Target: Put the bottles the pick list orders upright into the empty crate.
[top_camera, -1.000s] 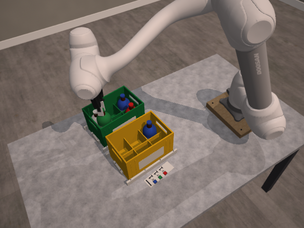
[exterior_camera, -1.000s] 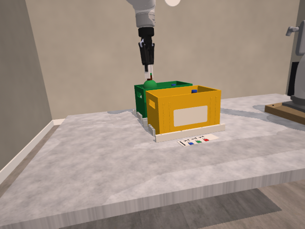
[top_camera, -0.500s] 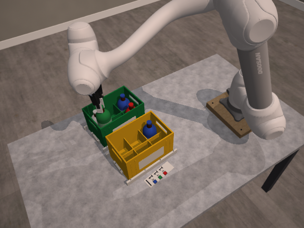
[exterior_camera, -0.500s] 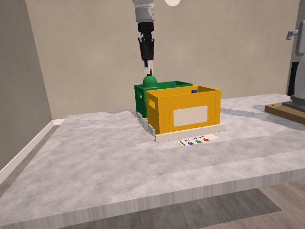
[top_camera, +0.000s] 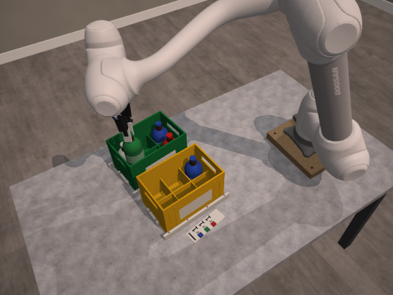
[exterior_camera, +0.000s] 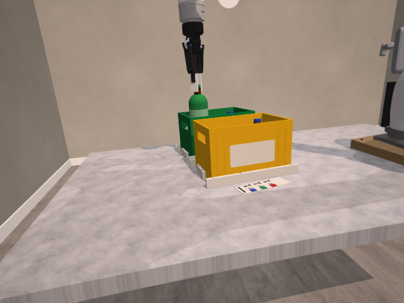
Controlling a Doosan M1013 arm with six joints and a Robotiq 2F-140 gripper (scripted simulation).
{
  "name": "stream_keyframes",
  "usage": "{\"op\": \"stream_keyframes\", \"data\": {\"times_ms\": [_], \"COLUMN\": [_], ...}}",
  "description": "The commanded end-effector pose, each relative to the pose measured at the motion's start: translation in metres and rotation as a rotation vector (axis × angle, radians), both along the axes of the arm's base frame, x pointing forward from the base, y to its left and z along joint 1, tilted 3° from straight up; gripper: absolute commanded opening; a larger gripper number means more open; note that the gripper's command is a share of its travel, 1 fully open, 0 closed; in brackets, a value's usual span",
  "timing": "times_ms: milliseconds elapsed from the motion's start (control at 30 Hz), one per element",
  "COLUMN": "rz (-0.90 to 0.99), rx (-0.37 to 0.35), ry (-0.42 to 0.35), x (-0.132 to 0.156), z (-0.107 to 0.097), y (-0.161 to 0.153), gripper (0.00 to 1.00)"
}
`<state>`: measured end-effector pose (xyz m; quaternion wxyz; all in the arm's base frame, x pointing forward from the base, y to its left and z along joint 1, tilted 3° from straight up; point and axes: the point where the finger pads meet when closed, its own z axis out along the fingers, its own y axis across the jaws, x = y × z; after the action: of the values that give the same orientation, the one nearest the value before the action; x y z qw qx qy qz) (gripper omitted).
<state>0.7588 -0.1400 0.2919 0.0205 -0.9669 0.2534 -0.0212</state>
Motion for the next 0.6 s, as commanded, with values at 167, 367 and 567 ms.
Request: {"op": "stream_keyframes", "data": {"times_ms": [167, 367, 567], "rz": [0.0, 0.0, 0.0], "rx": [0.0, 0.0, 0.0], "ry": [0.0, 0.0, 0.0], "x": [-0.001, -0.001, -0.002], "z": [0.012, 0.022, 0.028], "y": [0.0, -0.001, -0.001], "gripper": [0.0, 0.0, 0.0]}}
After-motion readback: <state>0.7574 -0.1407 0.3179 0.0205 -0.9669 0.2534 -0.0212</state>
